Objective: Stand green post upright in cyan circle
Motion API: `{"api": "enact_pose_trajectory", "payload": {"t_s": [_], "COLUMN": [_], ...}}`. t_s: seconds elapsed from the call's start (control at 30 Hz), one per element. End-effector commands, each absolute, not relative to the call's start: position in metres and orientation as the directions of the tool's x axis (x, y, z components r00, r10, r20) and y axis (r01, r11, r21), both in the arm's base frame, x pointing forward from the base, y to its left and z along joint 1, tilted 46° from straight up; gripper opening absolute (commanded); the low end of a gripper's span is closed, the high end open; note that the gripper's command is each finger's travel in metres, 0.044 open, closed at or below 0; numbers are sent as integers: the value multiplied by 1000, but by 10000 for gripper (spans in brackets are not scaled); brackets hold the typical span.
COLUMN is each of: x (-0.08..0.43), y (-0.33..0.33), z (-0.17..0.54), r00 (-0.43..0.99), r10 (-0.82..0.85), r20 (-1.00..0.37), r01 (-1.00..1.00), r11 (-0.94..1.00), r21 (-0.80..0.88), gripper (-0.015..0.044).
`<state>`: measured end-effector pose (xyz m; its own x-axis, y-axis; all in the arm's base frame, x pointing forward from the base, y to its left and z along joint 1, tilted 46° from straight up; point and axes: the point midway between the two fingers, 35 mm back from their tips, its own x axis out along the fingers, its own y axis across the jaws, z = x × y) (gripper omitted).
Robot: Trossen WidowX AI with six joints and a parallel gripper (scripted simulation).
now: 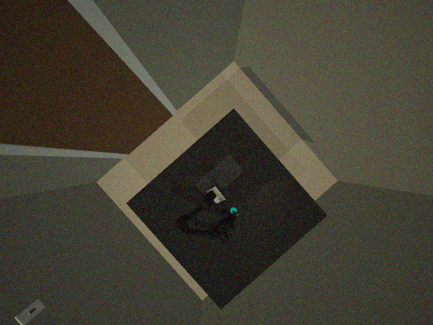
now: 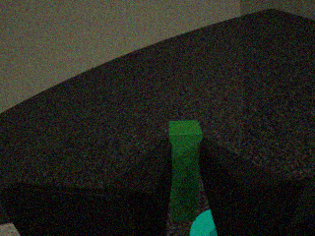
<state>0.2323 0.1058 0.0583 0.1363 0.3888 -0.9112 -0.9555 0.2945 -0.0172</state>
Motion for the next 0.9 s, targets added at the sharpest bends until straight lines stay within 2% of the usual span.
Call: {"api": "enact_pose_trajectory", "payload": {"t_s": [0.0,0.87], "x": [232,233], "y": [106,103], "z": [59,69], "r00": [150,260], "r10": [411,529], "r20": [-899,-808], "r01": [-958,-958], "r11": [287,247], "r21": [-29,-146], "gripper": [23,23]}}
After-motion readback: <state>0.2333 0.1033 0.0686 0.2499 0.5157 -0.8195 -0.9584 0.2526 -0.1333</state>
